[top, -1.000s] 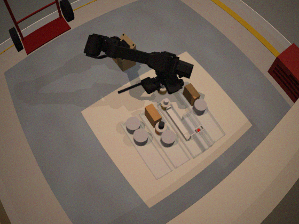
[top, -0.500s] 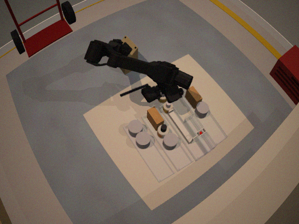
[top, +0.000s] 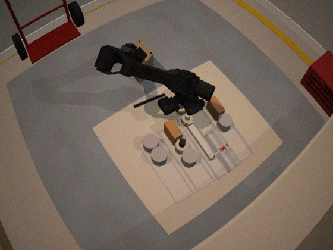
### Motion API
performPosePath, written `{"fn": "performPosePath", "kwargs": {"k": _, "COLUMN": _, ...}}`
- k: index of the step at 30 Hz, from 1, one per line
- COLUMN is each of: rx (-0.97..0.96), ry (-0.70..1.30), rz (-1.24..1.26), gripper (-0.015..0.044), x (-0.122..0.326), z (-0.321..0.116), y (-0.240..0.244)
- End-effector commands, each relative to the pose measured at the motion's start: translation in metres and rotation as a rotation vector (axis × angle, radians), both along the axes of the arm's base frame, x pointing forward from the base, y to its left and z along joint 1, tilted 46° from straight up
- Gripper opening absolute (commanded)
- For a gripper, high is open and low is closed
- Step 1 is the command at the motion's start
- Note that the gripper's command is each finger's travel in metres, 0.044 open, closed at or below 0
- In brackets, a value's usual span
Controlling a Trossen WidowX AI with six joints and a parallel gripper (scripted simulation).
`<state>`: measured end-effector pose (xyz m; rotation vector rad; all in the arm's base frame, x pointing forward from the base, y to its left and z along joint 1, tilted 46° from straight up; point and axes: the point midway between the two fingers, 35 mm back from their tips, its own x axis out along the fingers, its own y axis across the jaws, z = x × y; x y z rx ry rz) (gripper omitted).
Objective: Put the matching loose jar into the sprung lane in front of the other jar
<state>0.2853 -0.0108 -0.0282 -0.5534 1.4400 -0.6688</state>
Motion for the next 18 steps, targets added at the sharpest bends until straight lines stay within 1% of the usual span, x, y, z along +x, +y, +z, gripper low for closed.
{"fn": "performPosePath", "kwargs": {"k": 1, "rx": -0.002, "ry": -0.001, "rz": 0.002, "gripper": 0.0, "x": 0.0034, "z": 0.0006, "y": -0.0005}}
{"fn": "performPosePath", "kwargs": {"k": 18, "rx": -0.002, "ry": -0.002, "rz": 0.002, "gripper": 0.0, "x": 0.0107, "z": 0.0008, "y": -0.001}}
